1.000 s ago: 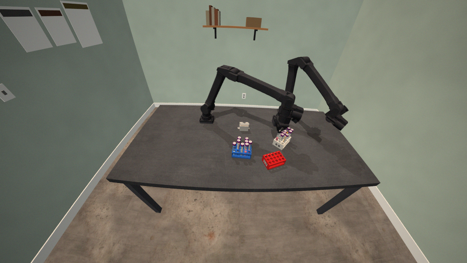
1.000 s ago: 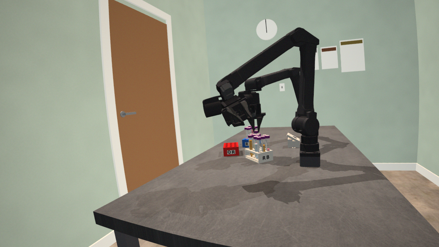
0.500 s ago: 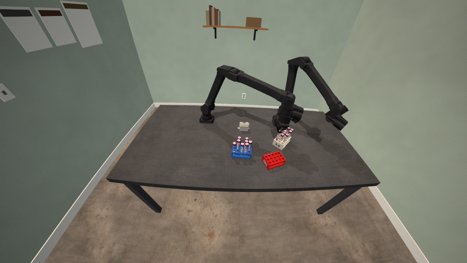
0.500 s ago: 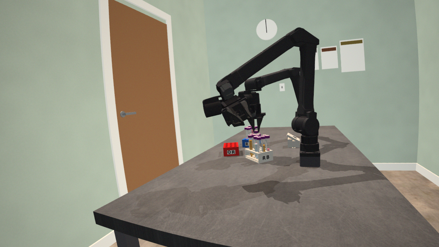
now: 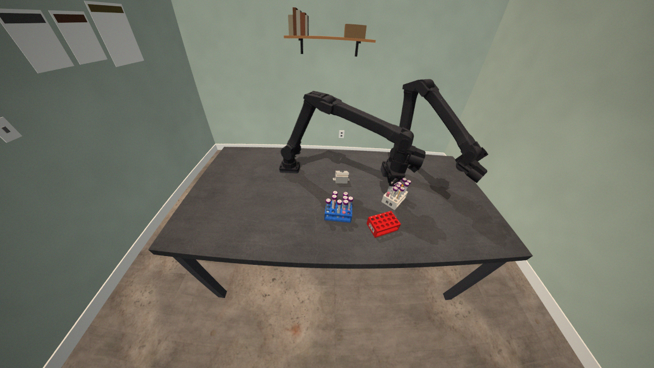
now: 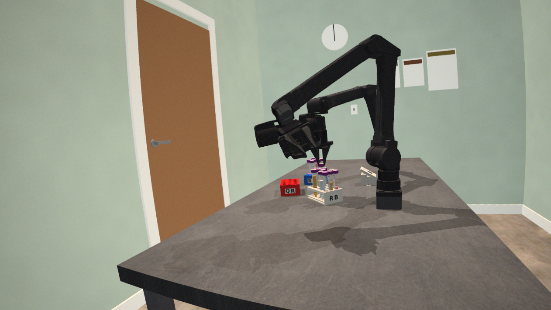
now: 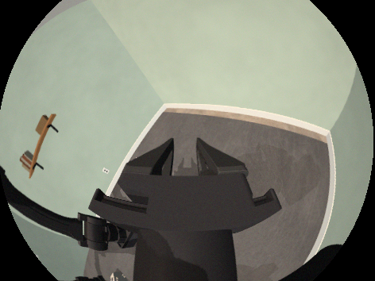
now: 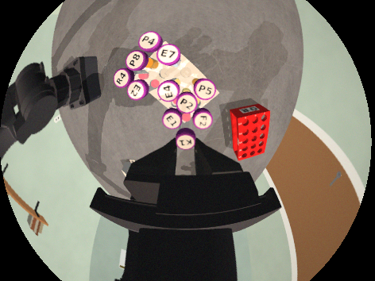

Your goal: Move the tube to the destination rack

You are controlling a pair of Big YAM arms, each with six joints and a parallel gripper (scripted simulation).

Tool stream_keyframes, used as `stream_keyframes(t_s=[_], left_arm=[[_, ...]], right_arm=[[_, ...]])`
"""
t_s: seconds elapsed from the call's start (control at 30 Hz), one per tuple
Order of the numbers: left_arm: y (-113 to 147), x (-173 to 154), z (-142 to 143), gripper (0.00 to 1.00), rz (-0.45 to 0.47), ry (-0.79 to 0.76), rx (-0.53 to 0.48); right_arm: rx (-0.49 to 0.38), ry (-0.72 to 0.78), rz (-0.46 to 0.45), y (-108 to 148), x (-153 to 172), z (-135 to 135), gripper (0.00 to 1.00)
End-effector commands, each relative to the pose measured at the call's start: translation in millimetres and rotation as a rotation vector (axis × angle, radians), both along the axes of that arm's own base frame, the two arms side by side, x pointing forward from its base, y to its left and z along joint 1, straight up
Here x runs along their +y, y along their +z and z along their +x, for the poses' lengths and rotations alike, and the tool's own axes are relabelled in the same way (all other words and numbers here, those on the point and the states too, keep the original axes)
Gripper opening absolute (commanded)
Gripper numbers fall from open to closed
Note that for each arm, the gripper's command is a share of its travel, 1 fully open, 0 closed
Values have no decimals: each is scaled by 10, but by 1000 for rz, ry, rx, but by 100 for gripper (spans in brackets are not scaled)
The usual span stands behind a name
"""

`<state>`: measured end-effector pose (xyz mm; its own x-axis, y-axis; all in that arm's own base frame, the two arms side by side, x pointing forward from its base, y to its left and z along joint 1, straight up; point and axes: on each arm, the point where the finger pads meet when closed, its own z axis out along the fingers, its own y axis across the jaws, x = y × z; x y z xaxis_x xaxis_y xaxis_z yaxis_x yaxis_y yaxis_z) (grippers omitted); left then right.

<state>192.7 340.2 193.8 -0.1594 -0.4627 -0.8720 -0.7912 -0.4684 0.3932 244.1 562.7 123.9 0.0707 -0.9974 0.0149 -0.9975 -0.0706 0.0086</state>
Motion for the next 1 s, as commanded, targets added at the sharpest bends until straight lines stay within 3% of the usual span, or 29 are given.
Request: stream_keyframes(t_s=[0.0,0.97], left_arm=[[98,48,66,30,19,0,-25],[98,48,66,30,19,0,-25]], right_arm=[[-37,-1,79,423,160,149,0],[-46,-1,99,506,165,147,0]])
